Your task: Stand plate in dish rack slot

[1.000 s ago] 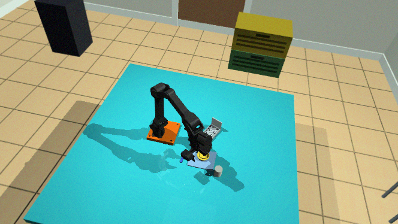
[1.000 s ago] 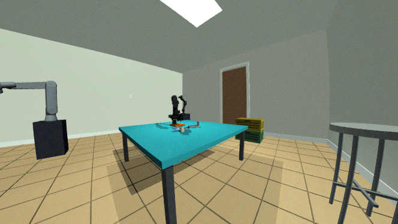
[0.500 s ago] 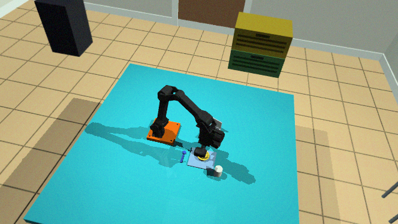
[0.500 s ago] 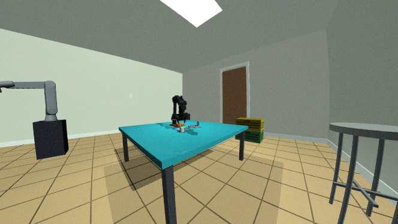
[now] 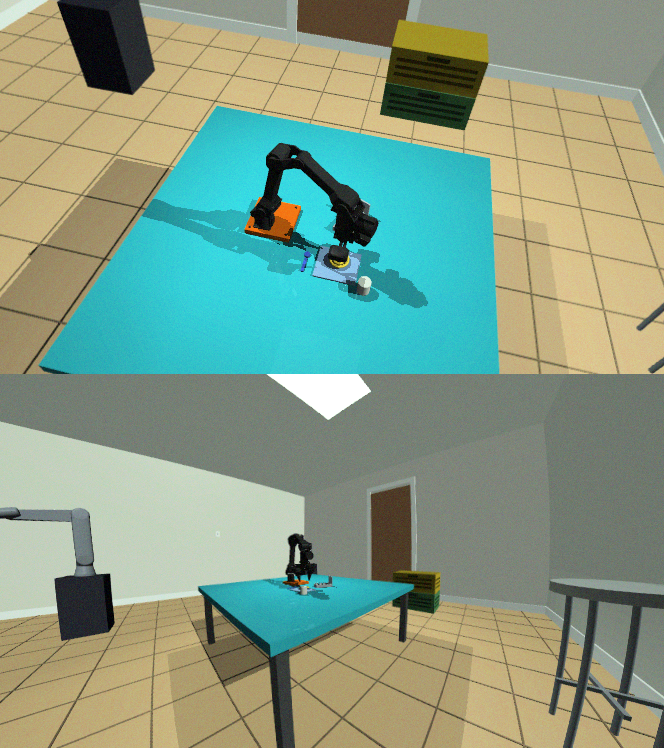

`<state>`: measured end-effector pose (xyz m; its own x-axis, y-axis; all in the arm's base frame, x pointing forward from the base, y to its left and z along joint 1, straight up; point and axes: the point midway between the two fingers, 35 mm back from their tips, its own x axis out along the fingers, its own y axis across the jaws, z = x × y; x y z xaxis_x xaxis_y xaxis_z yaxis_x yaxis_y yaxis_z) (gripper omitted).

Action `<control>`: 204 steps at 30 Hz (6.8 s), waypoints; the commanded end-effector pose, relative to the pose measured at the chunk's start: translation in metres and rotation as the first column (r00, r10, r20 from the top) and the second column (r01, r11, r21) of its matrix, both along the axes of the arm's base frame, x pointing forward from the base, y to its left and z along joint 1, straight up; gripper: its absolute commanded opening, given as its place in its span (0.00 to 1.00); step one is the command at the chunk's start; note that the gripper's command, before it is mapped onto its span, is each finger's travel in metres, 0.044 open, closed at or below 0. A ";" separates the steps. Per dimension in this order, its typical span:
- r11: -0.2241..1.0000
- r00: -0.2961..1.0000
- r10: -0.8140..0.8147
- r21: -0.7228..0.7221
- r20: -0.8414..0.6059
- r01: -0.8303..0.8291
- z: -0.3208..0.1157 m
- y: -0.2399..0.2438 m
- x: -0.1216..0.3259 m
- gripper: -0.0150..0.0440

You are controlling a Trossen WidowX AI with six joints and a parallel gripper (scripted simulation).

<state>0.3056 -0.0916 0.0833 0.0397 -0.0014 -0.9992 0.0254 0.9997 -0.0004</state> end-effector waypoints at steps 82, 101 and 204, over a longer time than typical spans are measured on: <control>1.000 1.000 0.005 -0.003 -0.007 -0.005 0.058 -0.004 0.015 0.25; 1.000 1.000 0.007 -0.002 -0.012 -0.007 0.115 -0.004 0.015 0.25; 0.445 -0.009 0.051 -0.030 0.999 -0.895 0.000 0.119 -0.024 0.25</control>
<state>0.2889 0.0281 0.0830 0.4478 0.8924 -0.0553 -0.8913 0.4505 0.0523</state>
